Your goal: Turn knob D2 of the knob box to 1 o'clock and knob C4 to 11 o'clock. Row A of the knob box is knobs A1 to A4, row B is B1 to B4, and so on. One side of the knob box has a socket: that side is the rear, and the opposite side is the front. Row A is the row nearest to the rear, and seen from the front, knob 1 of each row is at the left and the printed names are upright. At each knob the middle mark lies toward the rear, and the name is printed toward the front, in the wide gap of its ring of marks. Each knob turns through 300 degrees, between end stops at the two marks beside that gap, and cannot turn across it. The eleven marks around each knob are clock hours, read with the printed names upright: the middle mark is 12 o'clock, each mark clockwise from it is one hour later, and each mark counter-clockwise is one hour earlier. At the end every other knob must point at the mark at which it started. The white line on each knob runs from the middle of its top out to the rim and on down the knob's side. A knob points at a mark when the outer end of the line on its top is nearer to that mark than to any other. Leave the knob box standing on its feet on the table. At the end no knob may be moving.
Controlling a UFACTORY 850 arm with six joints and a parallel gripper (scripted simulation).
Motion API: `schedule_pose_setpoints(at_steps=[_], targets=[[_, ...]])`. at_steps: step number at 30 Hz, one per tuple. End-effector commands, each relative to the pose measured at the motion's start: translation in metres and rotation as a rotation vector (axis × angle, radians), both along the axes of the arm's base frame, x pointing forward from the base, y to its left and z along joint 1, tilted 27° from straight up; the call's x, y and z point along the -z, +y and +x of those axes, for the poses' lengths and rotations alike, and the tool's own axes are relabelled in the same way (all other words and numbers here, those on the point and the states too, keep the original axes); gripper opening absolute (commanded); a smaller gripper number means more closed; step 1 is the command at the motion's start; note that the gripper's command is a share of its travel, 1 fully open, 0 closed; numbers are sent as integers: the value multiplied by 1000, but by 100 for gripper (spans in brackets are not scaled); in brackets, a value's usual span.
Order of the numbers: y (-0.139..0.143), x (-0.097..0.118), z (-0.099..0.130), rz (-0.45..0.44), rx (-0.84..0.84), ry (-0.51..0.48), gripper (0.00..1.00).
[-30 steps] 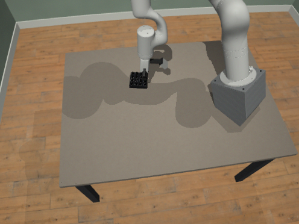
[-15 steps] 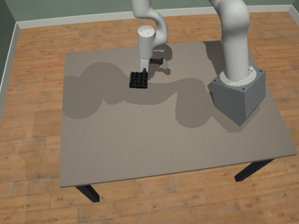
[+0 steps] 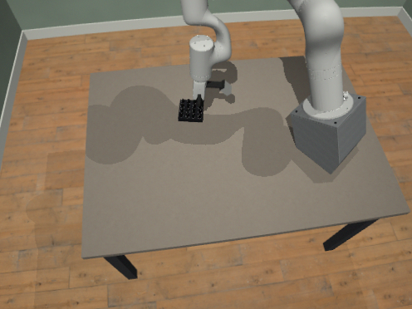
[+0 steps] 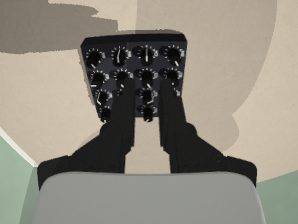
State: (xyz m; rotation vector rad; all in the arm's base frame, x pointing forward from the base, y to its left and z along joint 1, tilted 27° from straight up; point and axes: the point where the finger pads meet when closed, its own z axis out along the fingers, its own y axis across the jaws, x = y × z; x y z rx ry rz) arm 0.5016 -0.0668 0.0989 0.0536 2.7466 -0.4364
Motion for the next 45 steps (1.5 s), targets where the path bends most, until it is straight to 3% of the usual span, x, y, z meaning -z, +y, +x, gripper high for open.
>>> schedule_pose_setpoints(at_steps=[1,22,45], targets=[[0,0,0,0,0,-1,19],[-1,3,2,0,0,-1,19],[-9,24,10,0,0,-1,19]])
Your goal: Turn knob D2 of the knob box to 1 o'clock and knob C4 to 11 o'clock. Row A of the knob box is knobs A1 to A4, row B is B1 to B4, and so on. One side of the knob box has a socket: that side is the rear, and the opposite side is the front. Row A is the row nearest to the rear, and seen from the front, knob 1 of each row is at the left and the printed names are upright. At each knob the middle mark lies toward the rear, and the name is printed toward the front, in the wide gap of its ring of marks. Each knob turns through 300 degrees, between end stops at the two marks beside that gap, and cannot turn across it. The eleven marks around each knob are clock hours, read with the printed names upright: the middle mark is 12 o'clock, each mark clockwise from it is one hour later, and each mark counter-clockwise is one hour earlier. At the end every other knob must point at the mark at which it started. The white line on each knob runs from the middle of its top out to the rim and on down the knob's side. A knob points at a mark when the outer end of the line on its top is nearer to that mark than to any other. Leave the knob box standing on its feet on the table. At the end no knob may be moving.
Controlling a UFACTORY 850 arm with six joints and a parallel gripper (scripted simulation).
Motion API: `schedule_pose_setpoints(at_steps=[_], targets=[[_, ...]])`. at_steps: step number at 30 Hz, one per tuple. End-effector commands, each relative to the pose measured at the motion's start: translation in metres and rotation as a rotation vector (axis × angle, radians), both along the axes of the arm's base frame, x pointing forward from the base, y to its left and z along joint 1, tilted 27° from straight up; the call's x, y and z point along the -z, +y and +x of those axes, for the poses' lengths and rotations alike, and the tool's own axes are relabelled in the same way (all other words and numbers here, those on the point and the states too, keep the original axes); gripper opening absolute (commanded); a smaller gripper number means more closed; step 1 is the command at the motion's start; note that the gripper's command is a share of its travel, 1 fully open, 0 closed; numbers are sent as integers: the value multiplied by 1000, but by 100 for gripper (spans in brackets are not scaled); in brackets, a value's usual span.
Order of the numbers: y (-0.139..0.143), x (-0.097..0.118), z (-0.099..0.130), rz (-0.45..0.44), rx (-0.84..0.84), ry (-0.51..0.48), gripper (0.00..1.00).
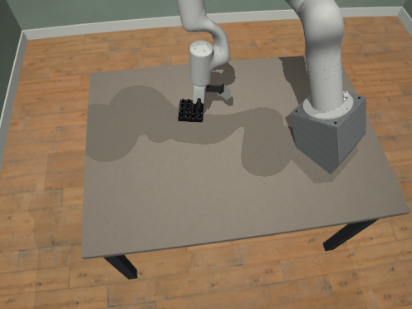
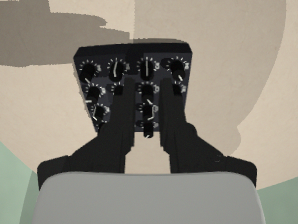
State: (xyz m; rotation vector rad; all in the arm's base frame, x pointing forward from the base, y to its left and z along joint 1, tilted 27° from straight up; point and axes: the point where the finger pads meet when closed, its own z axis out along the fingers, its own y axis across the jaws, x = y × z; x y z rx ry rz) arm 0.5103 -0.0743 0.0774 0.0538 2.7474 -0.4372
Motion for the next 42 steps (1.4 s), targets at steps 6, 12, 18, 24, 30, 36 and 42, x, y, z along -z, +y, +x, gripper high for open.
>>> schedule_pose_setpoints(at_steps=[6,12,18,24,30,36,42], targets=[[-3,9,4,0,0,-1,19],[-4,13,6,0,0,-1,19],[-5,16,7,0,0,-1,19],[-6,16,7,0,0,-1,19],[-6,16,7,0,0,-1,19],[-6,16,7,0,0,-1,19],[-6,16,7,0,0,-1,19]])
